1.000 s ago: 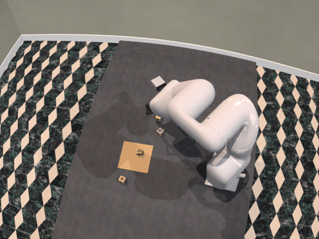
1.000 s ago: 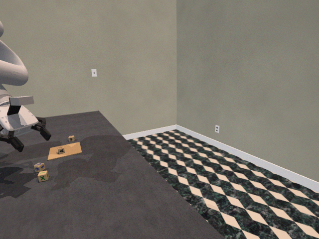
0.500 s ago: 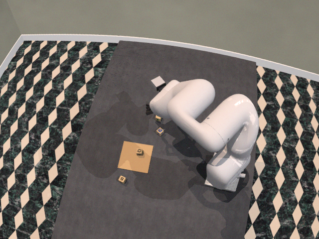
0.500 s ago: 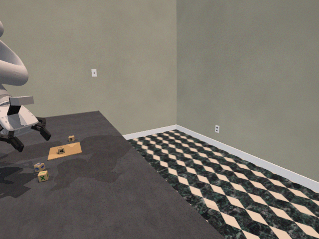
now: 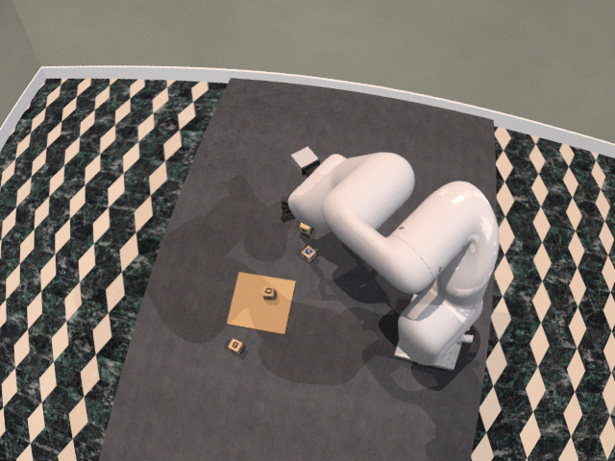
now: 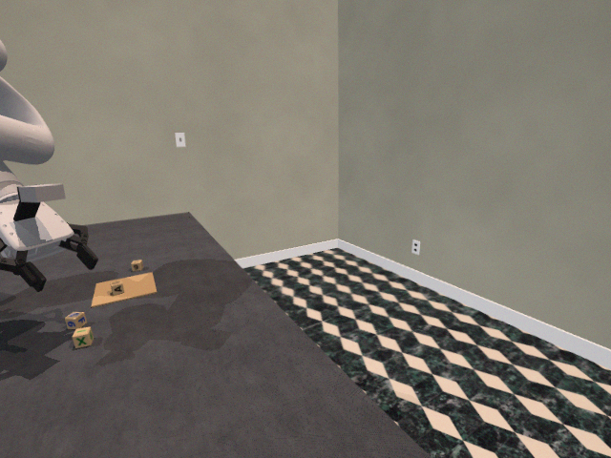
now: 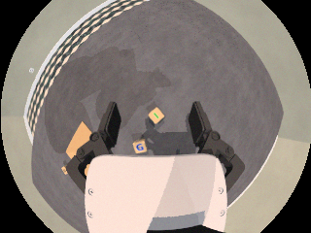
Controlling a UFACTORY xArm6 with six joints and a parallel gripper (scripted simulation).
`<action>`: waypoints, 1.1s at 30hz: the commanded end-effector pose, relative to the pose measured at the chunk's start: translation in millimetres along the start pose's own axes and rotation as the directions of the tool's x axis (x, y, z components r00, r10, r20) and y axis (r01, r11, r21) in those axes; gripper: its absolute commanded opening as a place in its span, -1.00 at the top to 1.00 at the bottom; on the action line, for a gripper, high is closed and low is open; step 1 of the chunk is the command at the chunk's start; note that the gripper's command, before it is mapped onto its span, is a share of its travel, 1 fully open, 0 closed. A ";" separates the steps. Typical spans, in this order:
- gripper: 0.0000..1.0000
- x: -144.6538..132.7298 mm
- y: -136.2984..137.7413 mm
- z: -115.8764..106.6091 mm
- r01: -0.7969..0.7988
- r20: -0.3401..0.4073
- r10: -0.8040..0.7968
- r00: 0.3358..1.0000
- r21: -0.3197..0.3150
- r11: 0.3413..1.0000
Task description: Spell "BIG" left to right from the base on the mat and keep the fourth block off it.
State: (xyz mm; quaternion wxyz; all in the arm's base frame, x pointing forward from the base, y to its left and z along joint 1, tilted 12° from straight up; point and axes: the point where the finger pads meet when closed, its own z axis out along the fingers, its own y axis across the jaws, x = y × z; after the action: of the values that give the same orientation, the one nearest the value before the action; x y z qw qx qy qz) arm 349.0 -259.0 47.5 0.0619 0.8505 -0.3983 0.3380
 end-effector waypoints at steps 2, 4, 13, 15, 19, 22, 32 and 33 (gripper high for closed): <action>-1.00 -1.4 -7.1 0.3 -0.040 0.040 0.041 0.998 -0.007 0.999; -1.00 -6.2 -17.4 -0.2 -0.095 0.100 0.097 0.990 -0.021 0.995; -1.00 -17.1 -42.0 -5.5 -0.202 0.221 0.212 0.952 -0.066 0.977; -1.00 -19.9 -48.6 -7.7 -0.226 0.250 0.239 0.938 -0.081 0.971; -1.00 -25.6 -62.3 -13.1 -0.270 0.306 0.292 0.906 -0.112 0.956; -1.00 -29.9 -73.0 -18.0 -0.300 0.345 0.330 0.879 -0.139 0.944; -1.00 -43.4 -108.3 -38.8 -0.371 0.458 0.439 0.773 -0.235 0.898; -1.00 -43.5 -108.5 -39.0 -0.371 0.459 0.440 0.772 -0.236 0.898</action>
State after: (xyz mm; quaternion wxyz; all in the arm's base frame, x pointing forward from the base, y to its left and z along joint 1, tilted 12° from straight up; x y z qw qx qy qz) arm 381.8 -161.2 60.7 -0.0601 0.8080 -0.5724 0.1260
